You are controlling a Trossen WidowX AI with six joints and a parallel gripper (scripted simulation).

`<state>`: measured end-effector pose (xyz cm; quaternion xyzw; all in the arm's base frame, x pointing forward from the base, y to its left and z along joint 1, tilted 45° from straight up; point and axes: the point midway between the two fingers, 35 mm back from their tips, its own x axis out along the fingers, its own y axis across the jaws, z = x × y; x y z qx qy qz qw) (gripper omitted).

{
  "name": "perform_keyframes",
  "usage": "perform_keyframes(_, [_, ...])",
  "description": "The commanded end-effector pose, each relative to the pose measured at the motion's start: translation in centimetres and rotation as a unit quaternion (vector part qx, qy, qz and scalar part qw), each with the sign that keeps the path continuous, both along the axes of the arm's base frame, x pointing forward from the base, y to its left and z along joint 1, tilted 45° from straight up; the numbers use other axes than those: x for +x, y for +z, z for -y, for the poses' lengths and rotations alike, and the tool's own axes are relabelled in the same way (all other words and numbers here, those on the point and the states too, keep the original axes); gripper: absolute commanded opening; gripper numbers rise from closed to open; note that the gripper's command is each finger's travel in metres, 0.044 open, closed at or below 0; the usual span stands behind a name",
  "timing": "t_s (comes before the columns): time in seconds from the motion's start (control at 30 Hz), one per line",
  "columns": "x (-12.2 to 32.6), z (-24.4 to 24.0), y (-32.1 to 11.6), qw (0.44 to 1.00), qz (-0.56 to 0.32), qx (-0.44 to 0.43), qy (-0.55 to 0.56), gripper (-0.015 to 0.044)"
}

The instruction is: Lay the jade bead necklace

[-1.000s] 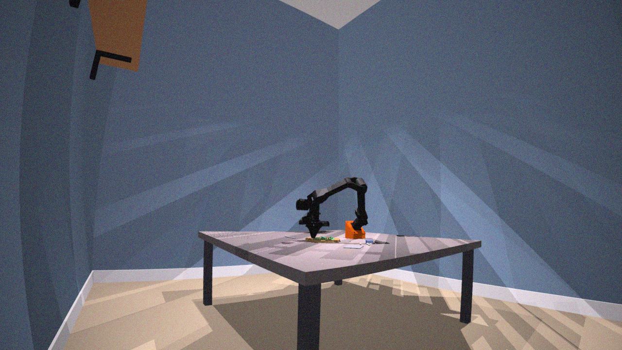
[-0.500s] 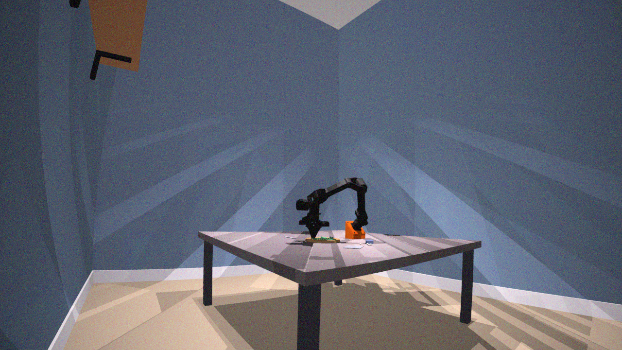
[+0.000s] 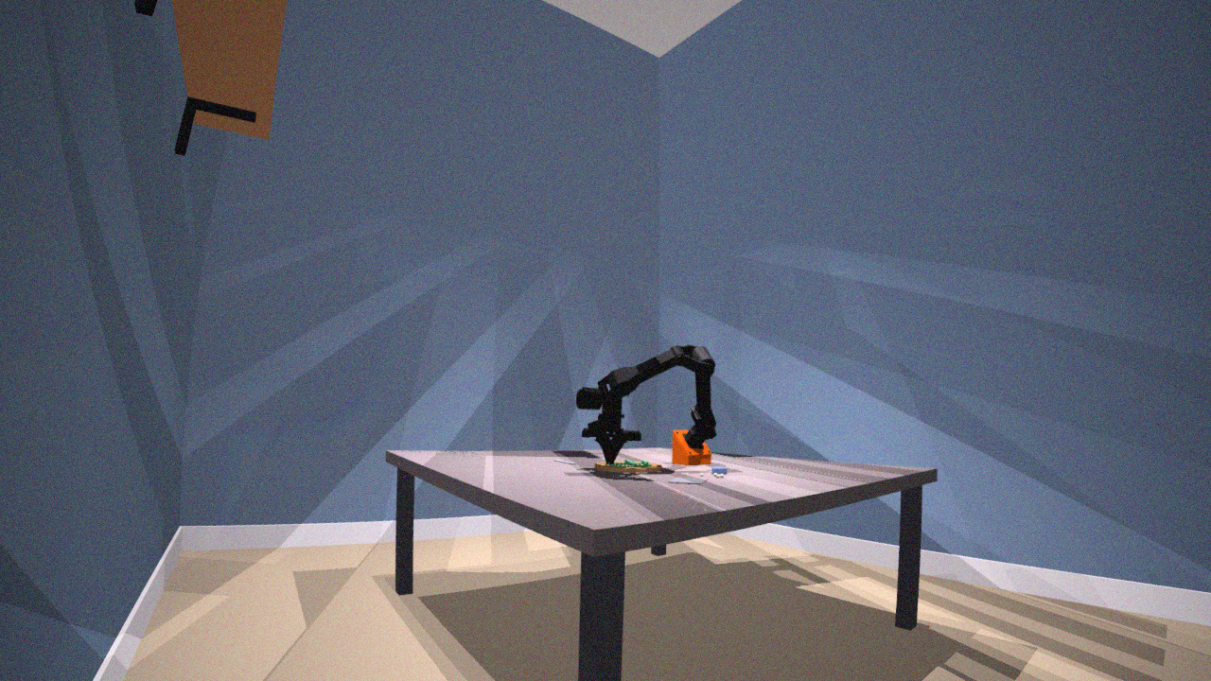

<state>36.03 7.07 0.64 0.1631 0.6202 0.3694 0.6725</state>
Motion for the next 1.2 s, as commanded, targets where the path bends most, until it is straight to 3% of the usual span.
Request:
perform_keyframes(0.0, [-0.36, -0.21, -0.18, 1.0, -0.009, 0.0, 0.001, 0.0])
perform_keyframes(0.6, [-0.36, -0.21, -0.18, 1.0, -0.009, 0.0, 0.001, 0.0])
perform_keyframes(1.17, [-0.22, 0.11, 0.15, 1.0, -0.007, 0.001, -0.001, 0.044])
